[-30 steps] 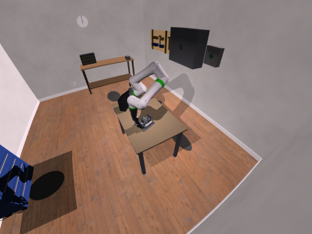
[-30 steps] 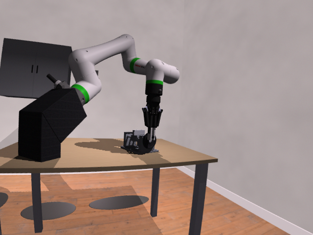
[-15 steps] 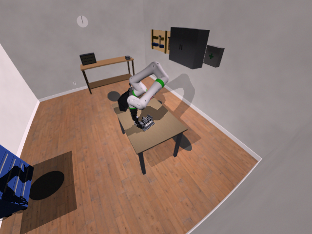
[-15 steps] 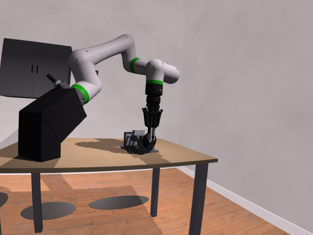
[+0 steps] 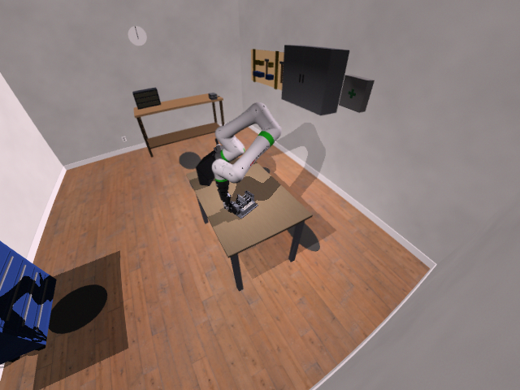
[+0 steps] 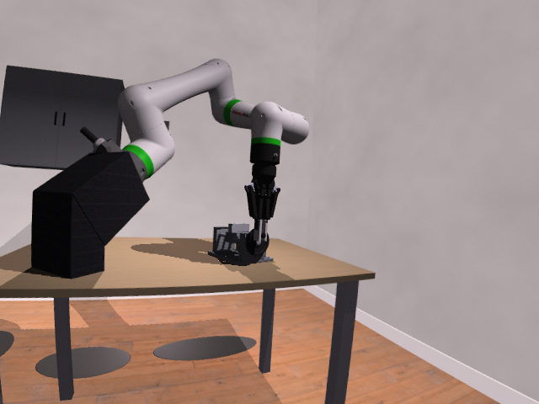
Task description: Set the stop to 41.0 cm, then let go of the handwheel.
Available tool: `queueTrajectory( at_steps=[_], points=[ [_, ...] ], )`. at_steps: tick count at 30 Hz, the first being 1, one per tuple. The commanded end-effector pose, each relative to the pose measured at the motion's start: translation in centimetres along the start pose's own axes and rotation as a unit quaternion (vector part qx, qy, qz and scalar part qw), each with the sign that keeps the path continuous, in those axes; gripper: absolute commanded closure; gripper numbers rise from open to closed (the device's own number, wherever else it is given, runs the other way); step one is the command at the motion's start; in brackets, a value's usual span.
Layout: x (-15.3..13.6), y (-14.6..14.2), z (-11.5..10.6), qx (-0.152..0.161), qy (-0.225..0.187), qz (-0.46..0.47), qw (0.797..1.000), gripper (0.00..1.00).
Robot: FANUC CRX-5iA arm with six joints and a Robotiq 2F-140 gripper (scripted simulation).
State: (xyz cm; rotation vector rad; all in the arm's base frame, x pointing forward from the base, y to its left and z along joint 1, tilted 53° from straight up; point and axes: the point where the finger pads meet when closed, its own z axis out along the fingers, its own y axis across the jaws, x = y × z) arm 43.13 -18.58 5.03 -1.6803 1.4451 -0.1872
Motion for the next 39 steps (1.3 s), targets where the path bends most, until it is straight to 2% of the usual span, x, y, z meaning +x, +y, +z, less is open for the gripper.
queueTrajectory(
  at_steps=[1, 39],
  points=[
    [0.02, 0.01, 0.0, 0.0, 0.0, 0.0, 1.0, 0.96],
    [0.02, 0.4, 0.32, 0.0, 0.0, 0.0, 1.0, 0.96]
  ],
)
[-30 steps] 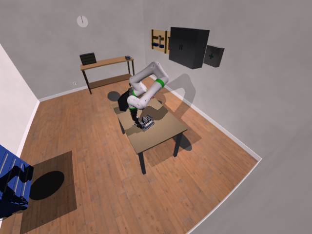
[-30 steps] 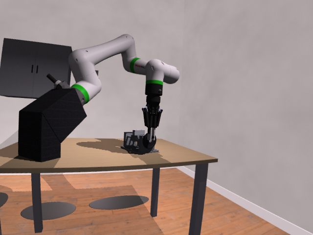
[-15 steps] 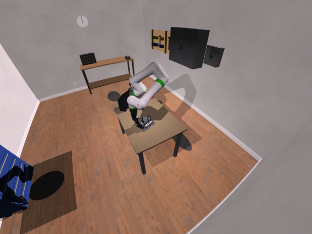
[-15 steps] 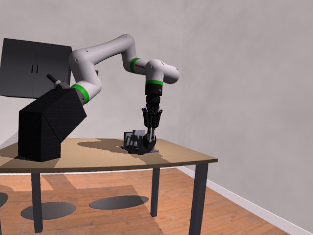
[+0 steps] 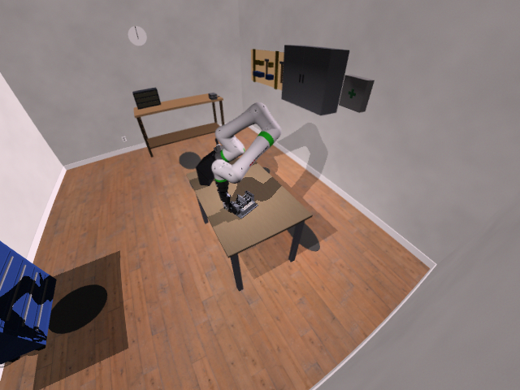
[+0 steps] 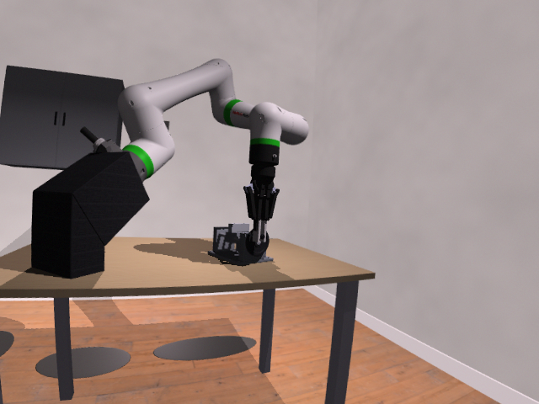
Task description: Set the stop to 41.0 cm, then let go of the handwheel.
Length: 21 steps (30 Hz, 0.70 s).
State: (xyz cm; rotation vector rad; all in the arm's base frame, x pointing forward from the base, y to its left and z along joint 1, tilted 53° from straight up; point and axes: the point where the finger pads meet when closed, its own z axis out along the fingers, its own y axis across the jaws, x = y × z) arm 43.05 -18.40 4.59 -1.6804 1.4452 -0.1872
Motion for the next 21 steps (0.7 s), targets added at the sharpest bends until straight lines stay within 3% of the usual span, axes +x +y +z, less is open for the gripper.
queueTrajectory(
  at_steps=[1, 21],
  points=[
    [0.02, 0.03, 0.02, 0.0, 0.0, 0.0, 1.0, 0.96],
    [0.02, 0.45, 0.51, 0.0, 0.0, 0.0, 1.0, 0.96]
  ],
)
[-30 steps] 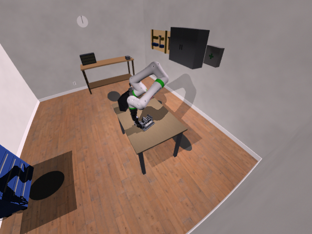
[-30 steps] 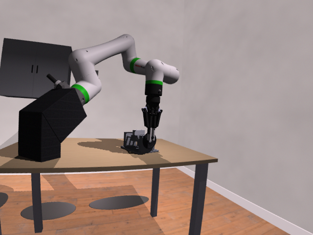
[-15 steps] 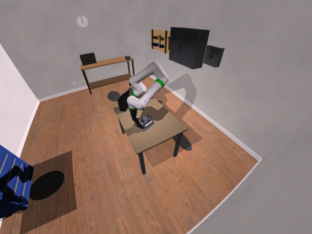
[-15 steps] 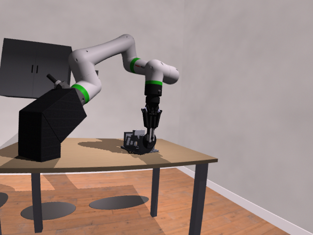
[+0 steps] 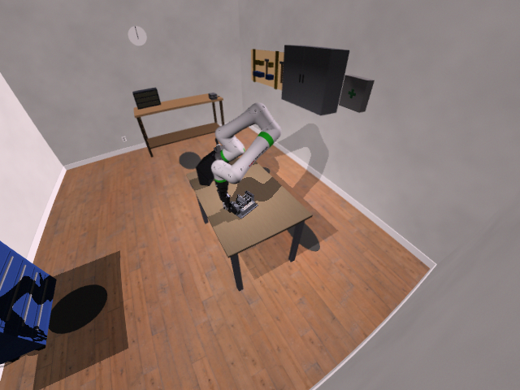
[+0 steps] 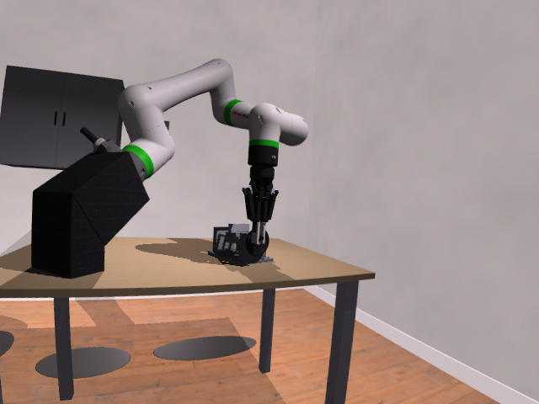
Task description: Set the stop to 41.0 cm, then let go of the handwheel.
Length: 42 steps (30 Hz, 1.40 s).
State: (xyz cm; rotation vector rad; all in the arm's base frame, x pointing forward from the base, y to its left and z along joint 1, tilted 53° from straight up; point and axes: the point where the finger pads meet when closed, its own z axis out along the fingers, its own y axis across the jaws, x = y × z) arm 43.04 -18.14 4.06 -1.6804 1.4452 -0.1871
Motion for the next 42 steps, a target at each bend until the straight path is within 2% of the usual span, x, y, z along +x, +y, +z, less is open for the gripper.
queueTrajectory(
  at_steps=[1, 42],
  points=[
    [0.0, 0.1, 0.1, 0.0, 0.0, 0.0, 1.0, 0.96],
    [0.0, 0.6, 2.2, 0.0, 0.0, 0.0, 1.0, 0.96]
  ],
)
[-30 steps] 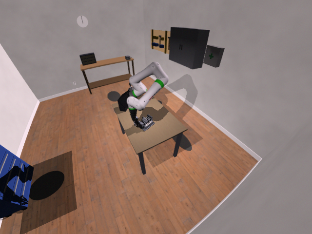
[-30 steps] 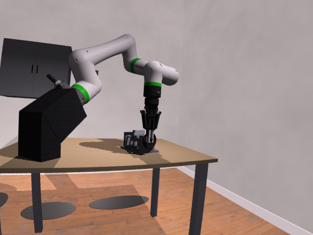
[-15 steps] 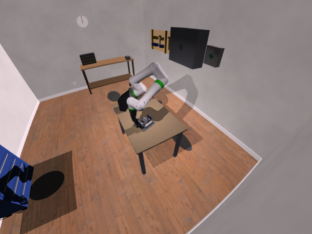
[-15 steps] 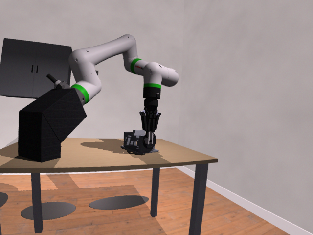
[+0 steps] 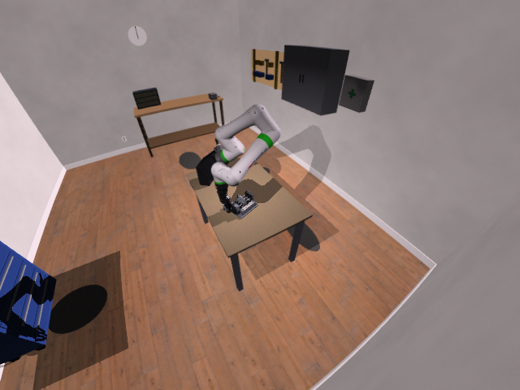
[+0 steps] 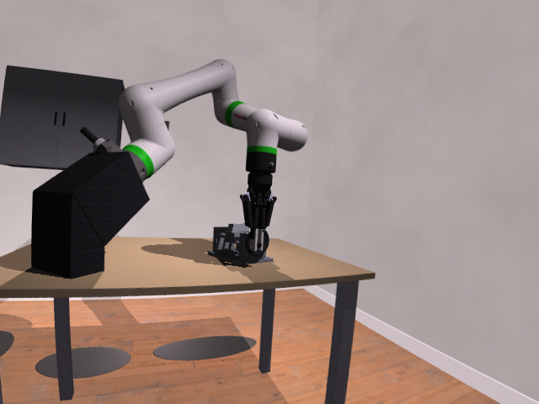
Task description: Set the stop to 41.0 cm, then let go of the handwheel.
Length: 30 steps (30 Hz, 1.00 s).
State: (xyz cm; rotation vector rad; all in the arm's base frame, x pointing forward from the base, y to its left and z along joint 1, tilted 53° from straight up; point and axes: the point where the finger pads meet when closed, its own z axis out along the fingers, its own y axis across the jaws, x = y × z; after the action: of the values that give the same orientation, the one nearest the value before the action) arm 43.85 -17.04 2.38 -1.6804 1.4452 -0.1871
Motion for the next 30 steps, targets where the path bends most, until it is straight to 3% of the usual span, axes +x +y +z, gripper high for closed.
queueTrajectory(
  at_steps=[1, 30],
  points=[
    [0.0, 0.0, 0.2, 0.0, 0.0, 0.0, 1.0, 0.96],
    [0.0, -0.6, 1.8, 0.0, 0.0, 0.0, 1.0, 0.96]
  ],
)
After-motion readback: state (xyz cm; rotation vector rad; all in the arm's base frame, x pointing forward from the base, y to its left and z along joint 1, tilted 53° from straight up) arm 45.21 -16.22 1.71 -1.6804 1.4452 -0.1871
